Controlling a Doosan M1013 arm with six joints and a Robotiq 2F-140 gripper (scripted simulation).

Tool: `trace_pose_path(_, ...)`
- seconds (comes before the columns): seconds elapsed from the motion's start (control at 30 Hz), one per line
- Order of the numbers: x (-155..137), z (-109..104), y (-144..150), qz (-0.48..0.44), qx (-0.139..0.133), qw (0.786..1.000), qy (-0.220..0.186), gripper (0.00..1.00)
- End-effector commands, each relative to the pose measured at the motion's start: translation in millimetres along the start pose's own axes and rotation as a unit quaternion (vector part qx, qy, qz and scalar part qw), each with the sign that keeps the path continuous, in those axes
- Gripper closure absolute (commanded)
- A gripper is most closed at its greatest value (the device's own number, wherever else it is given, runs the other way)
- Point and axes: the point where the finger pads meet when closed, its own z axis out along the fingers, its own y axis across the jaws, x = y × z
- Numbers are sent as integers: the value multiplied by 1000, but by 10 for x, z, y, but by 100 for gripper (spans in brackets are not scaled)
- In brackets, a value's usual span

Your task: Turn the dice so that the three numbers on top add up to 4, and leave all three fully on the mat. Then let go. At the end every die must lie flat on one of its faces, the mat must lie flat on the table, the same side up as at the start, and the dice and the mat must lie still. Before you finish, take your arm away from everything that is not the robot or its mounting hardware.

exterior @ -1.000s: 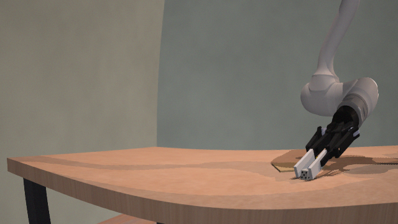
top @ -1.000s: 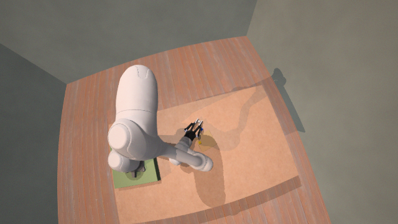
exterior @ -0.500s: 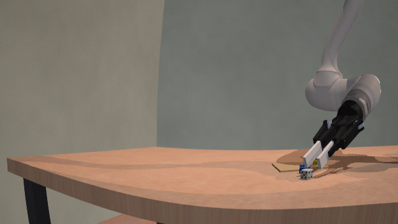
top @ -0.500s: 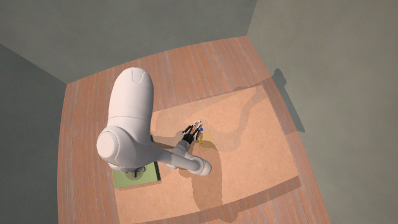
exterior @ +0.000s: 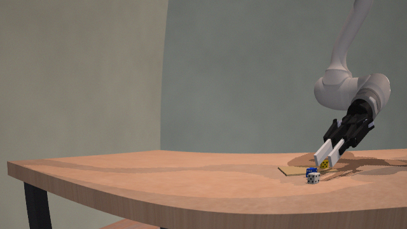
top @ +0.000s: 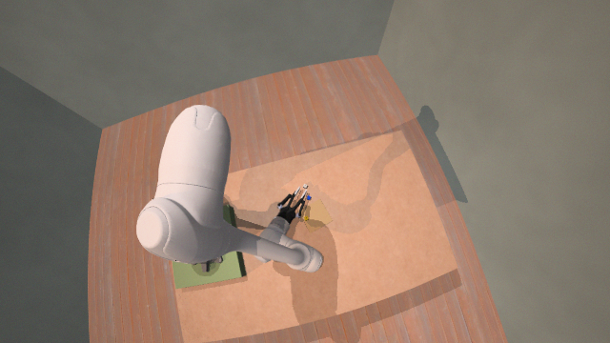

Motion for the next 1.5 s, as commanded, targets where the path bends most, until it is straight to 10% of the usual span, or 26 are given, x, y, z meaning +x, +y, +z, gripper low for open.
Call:
trace_pose_path(0.0, -60, -32, 0, 0, 0, 1000, 0, 79)
trace_pose_path(0.83, -525, -254, 29, 2, -7, 1000, 1, 79)
trace_pose_path(1.47, -686, 71, 1012, 57, -222, 962, 146, 79)
